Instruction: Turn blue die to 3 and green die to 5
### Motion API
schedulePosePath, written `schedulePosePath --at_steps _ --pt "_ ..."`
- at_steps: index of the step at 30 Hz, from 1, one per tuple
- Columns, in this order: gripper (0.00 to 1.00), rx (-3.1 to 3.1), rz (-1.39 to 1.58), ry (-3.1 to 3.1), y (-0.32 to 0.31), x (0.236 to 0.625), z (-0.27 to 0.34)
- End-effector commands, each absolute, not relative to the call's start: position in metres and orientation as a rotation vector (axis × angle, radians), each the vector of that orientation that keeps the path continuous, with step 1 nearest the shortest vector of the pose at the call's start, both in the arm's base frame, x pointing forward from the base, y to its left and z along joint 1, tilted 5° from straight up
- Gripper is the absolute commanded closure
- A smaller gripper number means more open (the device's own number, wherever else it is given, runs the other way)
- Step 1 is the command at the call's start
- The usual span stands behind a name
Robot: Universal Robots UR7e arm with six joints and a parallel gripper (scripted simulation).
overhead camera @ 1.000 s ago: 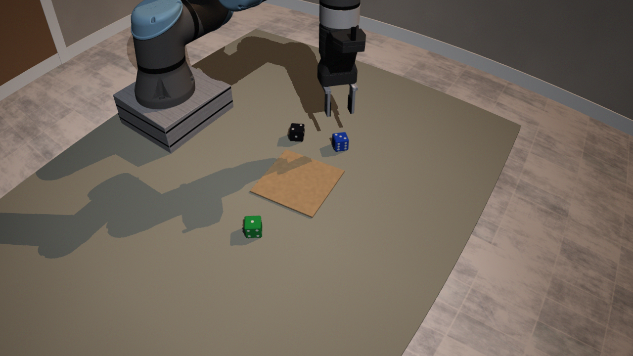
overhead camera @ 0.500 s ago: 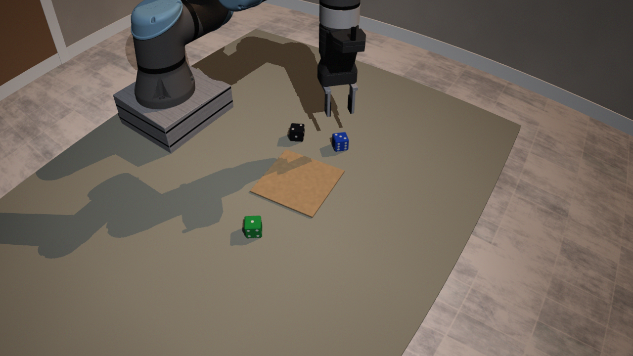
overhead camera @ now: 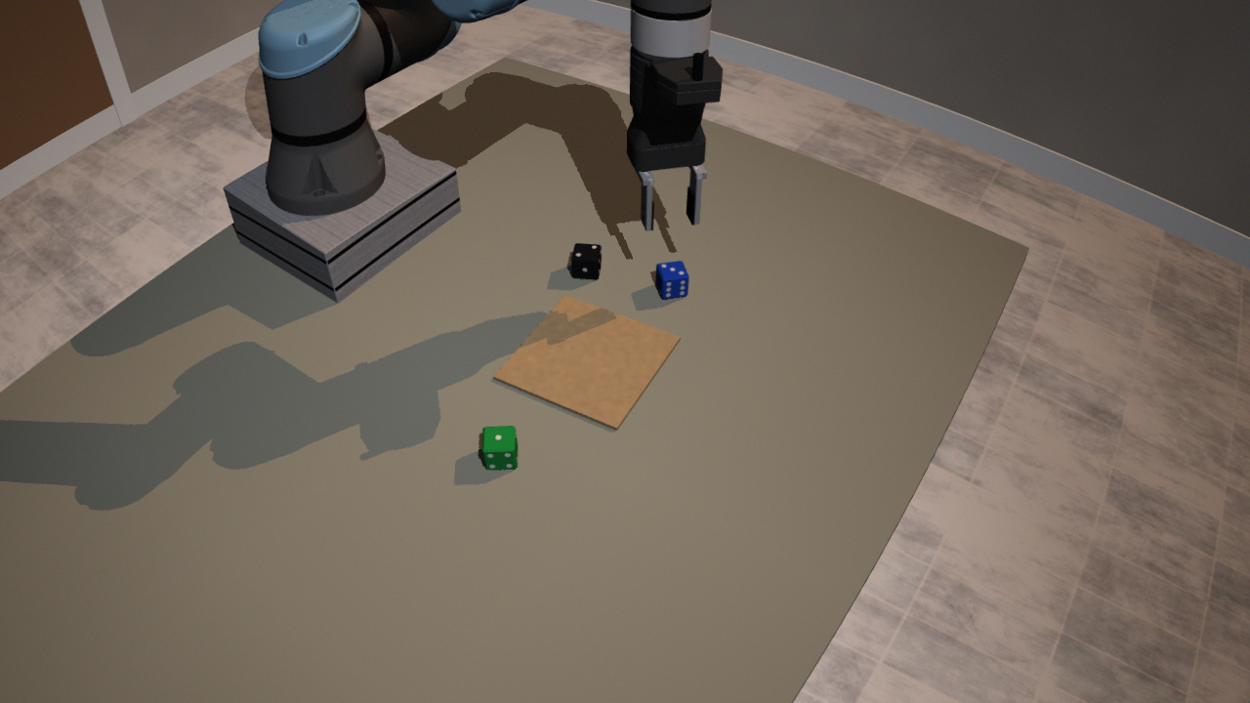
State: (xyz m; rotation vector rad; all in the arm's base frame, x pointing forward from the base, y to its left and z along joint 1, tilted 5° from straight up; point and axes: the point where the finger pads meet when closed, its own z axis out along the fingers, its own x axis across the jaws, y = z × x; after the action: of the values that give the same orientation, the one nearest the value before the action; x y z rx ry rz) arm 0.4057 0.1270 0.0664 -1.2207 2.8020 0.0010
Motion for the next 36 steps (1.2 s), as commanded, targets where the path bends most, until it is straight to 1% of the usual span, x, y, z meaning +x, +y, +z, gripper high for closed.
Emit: schedulePosePath --at_steps 1,36 --pt "0.13 -1.22 0.0 2.801 0.127 0.406 0.066" --pt "0.13 -1.22 0.0 2.801 0.129 0.41 0.028"
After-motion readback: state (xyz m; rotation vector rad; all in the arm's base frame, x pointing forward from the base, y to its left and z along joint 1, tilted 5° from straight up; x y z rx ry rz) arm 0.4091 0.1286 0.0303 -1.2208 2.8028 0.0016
